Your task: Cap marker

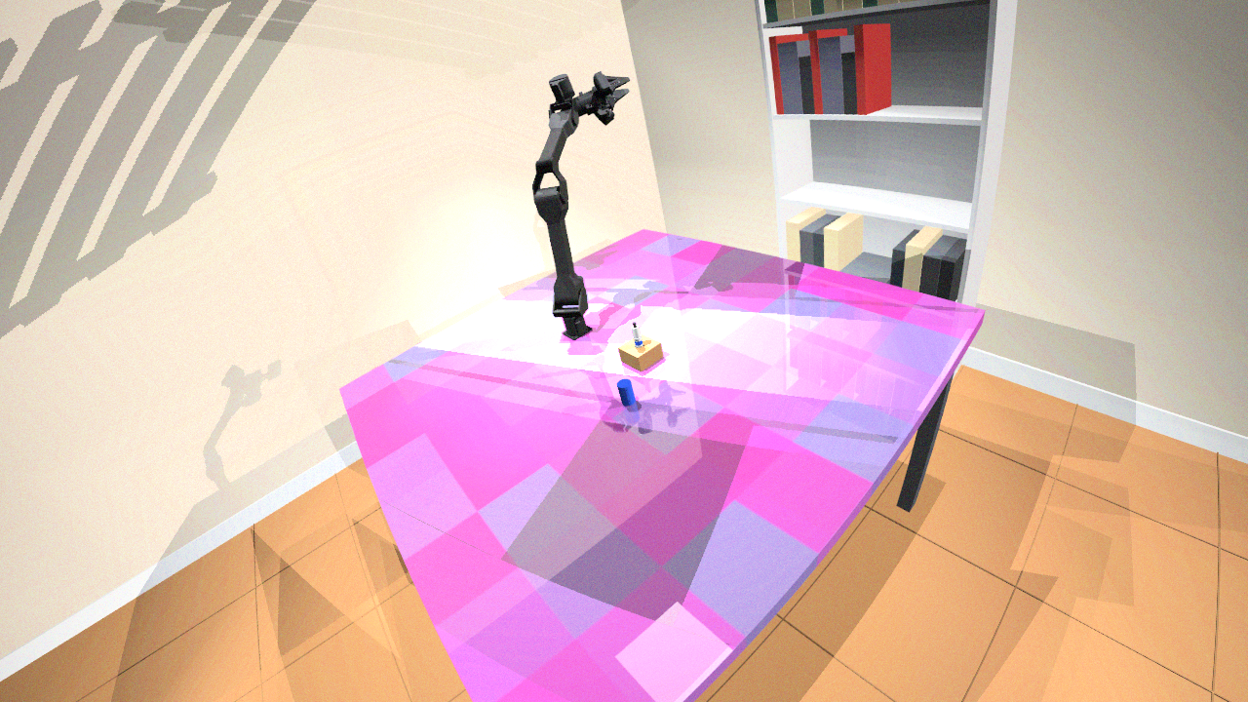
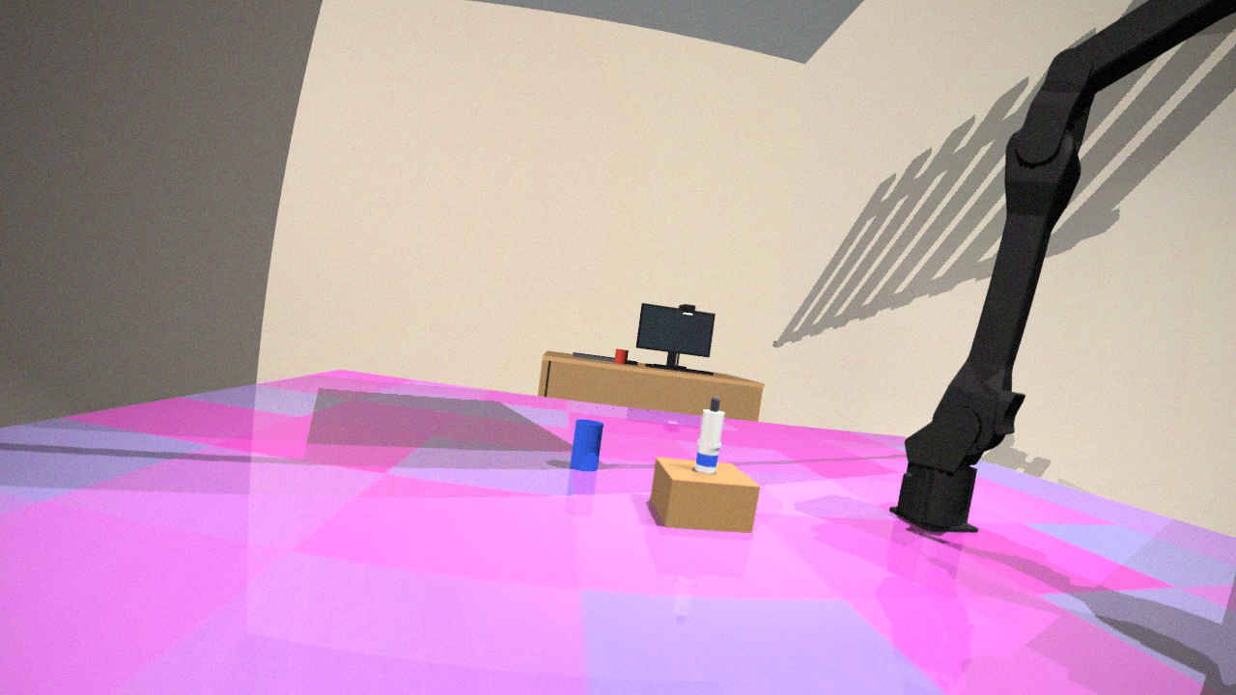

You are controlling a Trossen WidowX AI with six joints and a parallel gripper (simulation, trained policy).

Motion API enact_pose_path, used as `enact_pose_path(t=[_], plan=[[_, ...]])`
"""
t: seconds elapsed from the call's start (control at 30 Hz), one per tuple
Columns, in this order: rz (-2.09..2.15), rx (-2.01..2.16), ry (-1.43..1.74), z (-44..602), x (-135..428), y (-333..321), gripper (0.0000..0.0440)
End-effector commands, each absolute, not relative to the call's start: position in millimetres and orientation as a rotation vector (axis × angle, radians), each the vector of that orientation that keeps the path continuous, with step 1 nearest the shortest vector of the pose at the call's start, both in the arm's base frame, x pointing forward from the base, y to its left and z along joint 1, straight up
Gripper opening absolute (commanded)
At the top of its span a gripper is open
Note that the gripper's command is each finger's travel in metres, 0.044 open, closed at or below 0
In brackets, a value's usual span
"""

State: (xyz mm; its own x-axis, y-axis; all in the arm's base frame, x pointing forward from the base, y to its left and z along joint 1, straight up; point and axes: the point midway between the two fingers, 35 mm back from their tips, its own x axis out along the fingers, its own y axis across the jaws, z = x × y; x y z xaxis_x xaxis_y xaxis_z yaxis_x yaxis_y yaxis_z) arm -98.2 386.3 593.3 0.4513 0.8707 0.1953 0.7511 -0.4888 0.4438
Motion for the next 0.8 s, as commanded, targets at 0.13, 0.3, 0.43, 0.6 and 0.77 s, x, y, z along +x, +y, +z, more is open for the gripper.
enact_pose_path(t=[0.13,0.3,0.43,0.6,0.77], plan=[[0.575,2.402,1.407,595.8,-85.7,385.1,0.0328],[0.568,2.392,1.413,596.5,-76.5,384.4,0.0329],[0.561,2.384,1.417,596.5,-69.3,383.8,0.033],[0.55,2.374,1.422,596.0,-60.3,383.2,0.033],[0.537,2.364,1.427,594.9,-51.4,382.5,0.0331]])
